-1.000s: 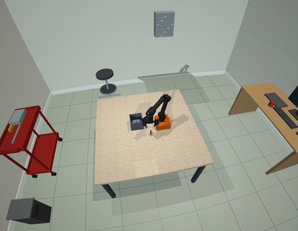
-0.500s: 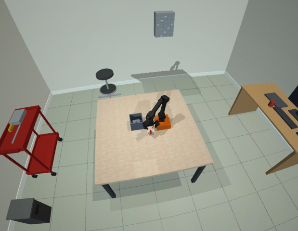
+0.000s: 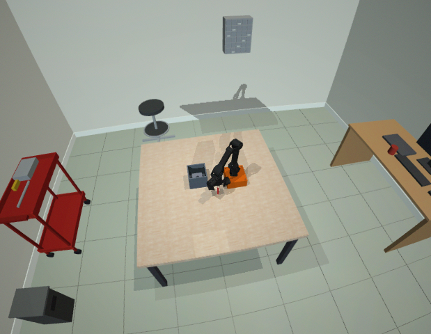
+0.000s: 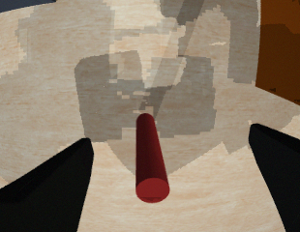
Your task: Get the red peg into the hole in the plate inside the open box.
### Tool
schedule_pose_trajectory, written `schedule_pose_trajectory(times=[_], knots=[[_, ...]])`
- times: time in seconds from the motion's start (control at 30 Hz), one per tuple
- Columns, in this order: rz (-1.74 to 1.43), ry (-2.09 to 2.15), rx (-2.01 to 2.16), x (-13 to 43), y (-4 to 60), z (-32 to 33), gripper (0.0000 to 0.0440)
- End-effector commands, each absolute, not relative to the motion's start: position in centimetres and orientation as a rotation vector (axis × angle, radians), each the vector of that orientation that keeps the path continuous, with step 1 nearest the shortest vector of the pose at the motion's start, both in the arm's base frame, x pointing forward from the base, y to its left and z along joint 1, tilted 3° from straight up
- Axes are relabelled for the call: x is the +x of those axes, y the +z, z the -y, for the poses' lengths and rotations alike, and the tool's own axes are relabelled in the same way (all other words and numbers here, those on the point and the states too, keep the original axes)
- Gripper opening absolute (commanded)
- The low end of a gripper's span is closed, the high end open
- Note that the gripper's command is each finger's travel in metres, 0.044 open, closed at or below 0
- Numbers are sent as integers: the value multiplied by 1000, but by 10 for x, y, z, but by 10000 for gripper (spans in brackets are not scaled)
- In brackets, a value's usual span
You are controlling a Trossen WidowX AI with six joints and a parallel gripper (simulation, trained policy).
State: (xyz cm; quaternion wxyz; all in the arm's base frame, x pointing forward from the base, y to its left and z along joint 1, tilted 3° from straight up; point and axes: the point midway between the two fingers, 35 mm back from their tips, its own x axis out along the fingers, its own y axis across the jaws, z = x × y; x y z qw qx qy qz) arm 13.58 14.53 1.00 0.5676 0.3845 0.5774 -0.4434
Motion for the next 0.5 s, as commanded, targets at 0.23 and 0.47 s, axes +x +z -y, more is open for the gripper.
schedule_pose_trajectory(times=[0.23, 0.47], knots=[[-1359, -1022, 895, 137, -16, -149, 223], [-1372, -971, 895, 144, -26, -162, 48]])
